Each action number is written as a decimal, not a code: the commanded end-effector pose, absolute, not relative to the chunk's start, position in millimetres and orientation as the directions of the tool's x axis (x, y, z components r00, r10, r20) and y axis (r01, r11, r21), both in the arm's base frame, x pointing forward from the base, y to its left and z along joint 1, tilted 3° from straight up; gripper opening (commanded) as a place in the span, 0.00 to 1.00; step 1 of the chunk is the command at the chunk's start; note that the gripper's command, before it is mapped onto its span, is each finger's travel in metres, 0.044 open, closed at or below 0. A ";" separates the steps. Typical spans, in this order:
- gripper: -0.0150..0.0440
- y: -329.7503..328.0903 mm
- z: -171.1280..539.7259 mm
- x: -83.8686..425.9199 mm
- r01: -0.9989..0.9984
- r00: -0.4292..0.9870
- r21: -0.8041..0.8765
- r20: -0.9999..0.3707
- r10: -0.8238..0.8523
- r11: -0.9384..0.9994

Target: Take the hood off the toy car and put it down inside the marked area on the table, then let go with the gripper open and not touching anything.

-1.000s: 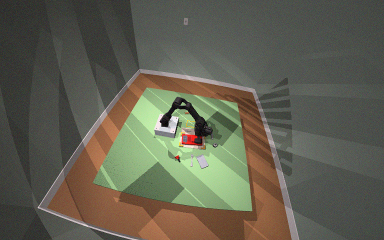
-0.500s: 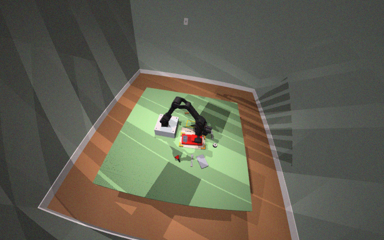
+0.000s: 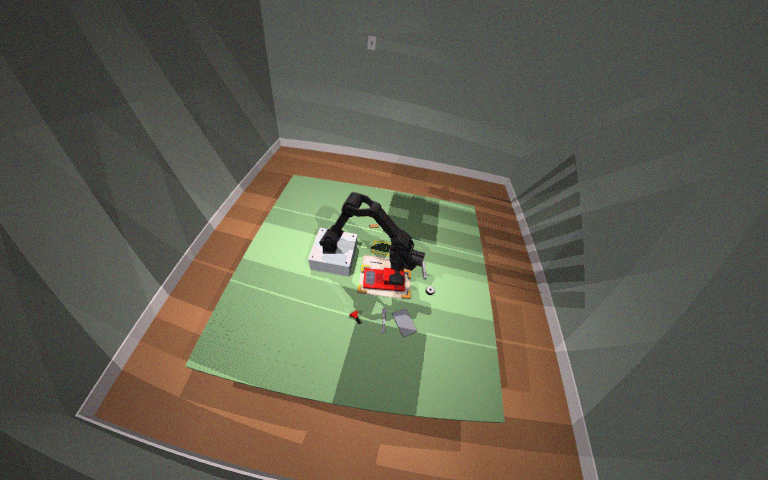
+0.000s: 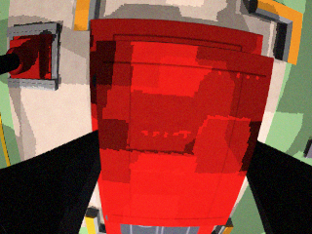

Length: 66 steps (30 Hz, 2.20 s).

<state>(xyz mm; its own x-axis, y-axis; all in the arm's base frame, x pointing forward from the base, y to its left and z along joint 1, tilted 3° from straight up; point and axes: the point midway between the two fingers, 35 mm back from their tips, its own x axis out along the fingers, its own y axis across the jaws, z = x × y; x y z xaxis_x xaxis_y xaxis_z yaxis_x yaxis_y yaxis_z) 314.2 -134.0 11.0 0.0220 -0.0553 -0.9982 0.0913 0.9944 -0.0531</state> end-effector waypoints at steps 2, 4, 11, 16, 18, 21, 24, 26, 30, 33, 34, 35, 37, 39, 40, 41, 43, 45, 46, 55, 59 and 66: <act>0.25 -134.1 16.2 314.7 0.094 0.028 -0.055 -0.998 -0.058 0.994; 0.25 -133.9 17.5 314.6 0.094 0.028 -0.055 -0.998 -0.058 0.994; 0.25 -133.2 34.9 315.0 0.094 0.028 -0.055 -0.998 -0.058 0.994; 0.25 -131.4 62.9 313.8 0.094 0.028 -0.055 -0.998 -0.058 0.994; 0.25 -131.3 64.1 313.7 0.094 0.028 -0.055 -0.998 -0.057 0.994; 0.25 -124.0 57.4 317.0 0.087 0.026 -0.054 -0.998 -0.056 0.995; 0.25 -108.0 57.5 321.9 0.085 0.027 -0.054 -0.998 -0.056 0.995; 0.25 -97.3 57.5 324.7 0.084 0.027 -0.054 -0.998 -0.056 0.995; 0.25 -75.5 57.3 329.5 0.083 0.028 -0.052 -0.998 -0.055 0.995; 0.25 -58.9 57.0 332.3 0.084 0.029 -0.050 -0.998 -0.053 0.995; 0.25 -53.3 56.9 333.0 0.085 0.029 -0.050 -0.998 -0.052 0.995; 0.25 -47.7 56.8 333.7 0.085 0.029 -0.049 -0.998 -0.051 0.995; 0.25 -36.6 56.6 334.7 0.086 0.029 -0.048 -0.998 -0.050 0.995; 0.25 -25.4 56.4 335.3 0.087 0.029 -0.046 -0.998 -0.049 0.995; 0.25 -19.8 56.3 335.5 0.087 0.029 -0.046 -0.998 -0.049 0.995; 0.25 -14.2 56.2 335.6 0.088 0.029 -0.045 -0.998 -0.048 0.995; 0.25 -3.0 56.0 335.5 0.088 0.029 -0.044 -0.998 -0.047 0.995; 0.25 8.1 55.8 335.1 0.089 0.029 -0.043 -0.999 -0.046 0.995; 0.25 13.7 55.7 334.7 0.090 0.029 -0.043 -0.999 -0.046 0.995; 0.25 63.1 54.8 327.1 0.093 0.029 -0.039 -0.999 -0.042 0.995; 0.25 76.2 54.6 323.7 0.094 0.028 -0.038 -0.999 -0.041 0.995; 0.25 76.4 51.3 324.1 0.094 0.028 -0.038 -0.999 -0.041 0.995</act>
